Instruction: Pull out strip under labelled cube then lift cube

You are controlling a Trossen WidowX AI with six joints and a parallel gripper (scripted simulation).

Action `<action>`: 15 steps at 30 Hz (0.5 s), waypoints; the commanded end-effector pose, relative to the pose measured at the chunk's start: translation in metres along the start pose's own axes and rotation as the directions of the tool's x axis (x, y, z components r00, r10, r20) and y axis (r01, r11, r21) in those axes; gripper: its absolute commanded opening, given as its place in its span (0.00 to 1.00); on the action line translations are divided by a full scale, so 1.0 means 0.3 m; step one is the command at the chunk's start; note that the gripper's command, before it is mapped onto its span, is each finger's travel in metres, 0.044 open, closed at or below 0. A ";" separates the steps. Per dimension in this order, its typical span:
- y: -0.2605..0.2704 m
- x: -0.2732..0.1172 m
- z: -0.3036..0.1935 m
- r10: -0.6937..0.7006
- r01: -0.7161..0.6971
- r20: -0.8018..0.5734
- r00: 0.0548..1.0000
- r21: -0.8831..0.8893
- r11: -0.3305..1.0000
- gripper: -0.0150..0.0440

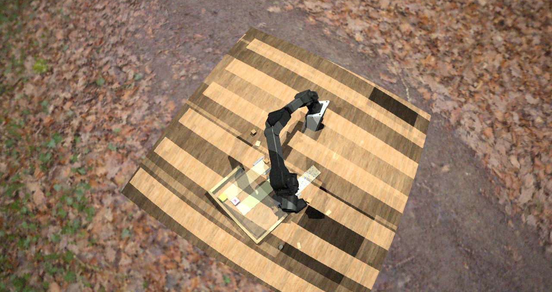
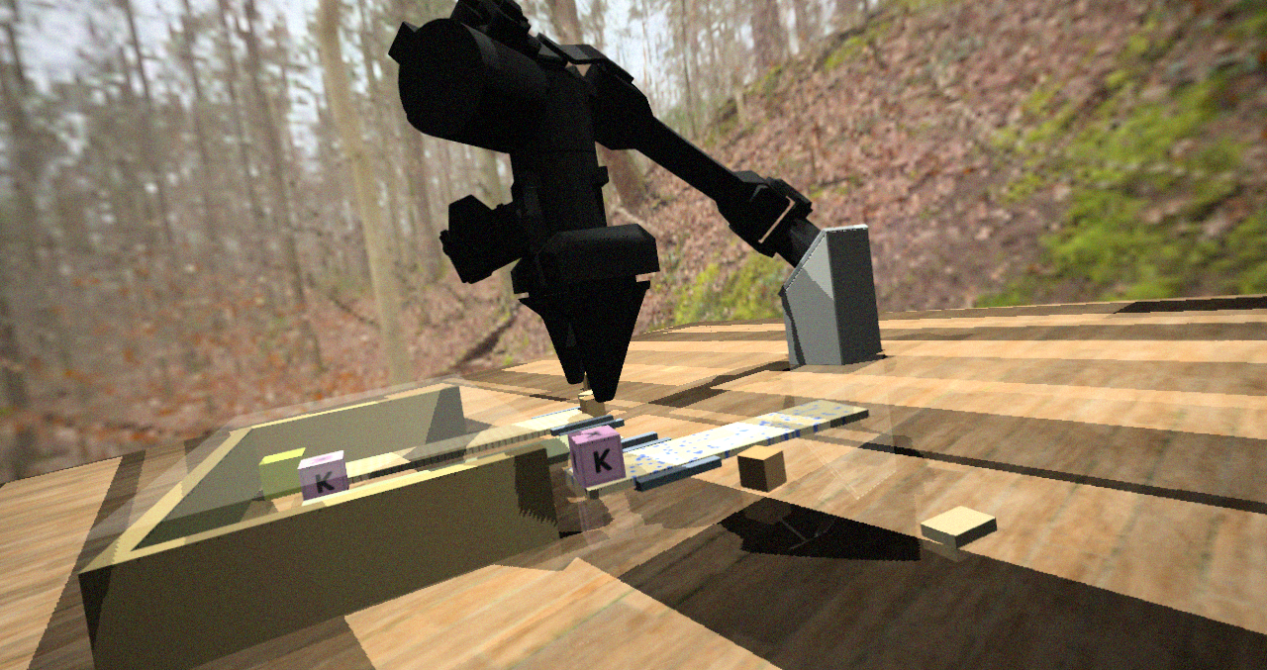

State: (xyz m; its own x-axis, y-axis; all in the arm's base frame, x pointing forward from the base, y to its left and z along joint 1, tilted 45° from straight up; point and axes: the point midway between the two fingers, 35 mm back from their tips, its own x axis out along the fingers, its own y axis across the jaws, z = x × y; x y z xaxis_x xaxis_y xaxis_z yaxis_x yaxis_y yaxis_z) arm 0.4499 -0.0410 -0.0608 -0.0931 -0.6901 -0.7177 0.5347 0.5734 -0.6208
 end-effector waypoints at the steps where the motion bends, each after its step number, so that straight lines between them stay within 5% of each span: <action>1: 0.000 0.010 0.006 -0.004 0.004 0.001 1.000 -0.007 1.000 0.82; 5: 0.001 0.032 0.007 -0.004 0.004 0.001 1.000 -0.007 1.000 0.68; 15: 0.002 0.086 0.009 -0.005 0.005 0.001 1.000 -0.007 1.000 0.68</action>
State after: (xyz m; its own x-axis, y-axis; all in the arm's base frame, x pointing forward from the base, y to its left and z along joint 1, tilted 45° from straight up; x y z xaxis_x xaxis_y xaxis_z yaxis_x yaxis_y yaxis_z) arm 0.4507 -0.0564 -0.0758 -0.0942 -0.6903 -0.7174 0.5322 0.5741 -0.6222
